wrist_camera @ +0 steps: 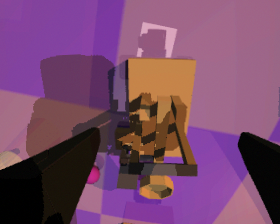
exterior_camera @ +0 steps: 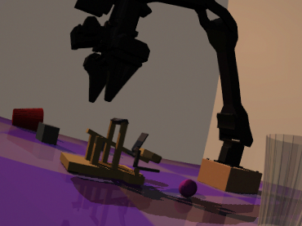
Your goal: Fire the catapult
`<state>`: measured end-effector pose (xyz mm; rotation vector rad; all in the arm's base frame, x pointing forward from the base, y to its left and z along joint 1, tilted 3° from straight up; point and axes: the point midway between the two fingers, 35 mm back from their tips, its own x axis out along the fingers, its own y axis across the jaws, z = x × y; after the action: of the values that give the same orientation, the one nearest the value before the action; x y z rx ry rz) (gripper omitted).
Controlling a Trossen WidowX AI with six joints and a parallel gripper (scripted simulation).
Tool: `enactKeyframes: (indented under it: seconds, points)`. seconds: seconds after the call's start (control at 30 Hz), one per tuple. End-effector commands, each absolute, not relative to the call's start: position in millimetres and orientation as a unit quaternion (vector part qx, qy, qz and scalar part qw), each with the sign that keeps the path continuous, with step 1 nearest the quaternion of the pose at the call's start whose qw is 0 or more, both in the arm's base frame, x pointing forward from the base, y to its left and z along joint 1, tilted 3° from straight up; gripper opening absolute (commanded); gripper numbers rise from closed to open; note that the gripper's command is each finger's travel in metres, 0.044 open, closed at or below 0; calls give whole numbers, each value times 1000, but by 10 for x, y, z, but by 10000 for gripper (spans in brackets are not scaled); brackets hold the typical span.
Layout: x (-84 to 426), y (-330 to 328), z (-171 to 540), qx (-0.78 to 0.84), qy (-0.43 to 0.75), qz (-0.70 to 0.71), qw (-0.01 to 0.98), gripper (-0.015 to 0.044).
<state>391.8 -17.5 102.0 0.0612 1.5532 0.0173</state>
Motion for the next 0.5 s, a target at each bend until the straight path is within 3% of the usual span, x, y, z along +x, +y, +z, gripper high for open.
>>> enactKeyframes:
  seconds: [0.0,0.1,0.47]
  points:
    - [3881,-171,938,27,705,8,709,440]
    - [3878,-154,599,27,705,8,709,440]
    - [3882,-149,504,27,705,8,709,440]
